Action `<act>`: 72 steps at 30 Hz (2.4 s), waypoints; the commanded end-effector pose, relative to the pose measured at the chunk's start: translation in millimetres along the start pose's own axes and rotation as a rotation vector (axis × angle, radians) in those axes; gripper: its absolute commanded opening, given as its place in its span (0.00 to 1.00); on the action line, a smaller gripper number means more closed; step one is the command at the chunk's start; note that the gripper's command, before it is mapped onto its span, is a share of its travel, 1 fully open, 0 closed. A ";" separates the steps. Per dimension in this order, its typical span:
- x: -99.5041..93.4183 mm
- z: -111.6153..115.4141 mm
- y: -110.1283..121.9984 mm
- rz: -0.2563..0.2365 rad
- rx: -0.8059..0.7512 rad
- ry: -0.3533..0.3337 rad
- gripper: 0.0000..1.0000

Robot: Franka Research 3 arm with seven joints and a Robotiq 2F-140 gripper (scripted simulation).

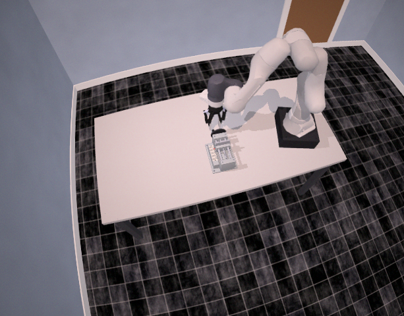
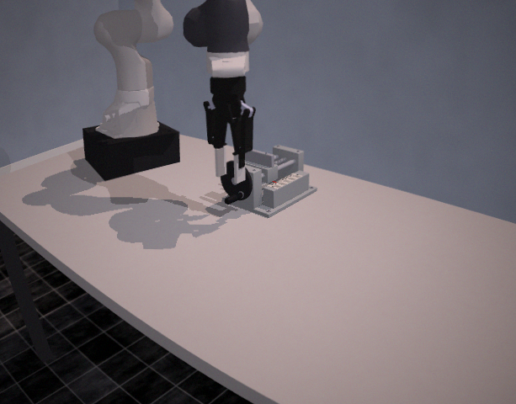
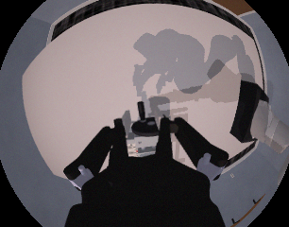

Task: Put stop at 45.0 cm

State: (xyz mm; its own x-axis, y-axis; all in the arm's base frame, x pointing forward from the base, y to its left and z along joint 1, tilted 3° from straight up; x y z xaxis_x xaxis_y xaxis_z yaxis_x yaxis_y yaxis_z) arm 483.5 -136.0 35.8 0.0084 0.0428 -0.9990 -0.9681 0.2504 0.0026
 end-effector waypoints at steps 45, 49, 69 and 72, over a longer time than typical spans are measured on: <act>65.2 0.6 -2.8 -0.007 -0.009 -0.001 0.04; 65.2 0.6 -2.8 -0.007 -0.009 -0.001 0.04; 65.2 0.6 -2.8 -0.007 -0.009 -0.001 0.04; 65.2 0.6 -2.8 -0.007 -0.009 -0.001 0.04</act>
State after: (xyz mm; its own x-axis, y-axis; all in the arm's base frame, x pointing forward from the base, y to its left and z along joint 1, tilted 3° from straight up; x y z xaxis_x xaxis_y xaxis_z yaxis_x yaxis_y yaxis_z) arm 485.7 -133.6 -29.3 0.0125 0.0426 -0.9990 -0.9691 0.2465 -0.0016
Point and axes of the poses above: the point where the finger pads meet when closed, its own x axis out along the fingers, its own y axis across the jaws, z = x × y, the point moved 1 cm from there along -x, back along the fingers, and after that the axes turned 9 degrees about x, right-handed, at the moved point
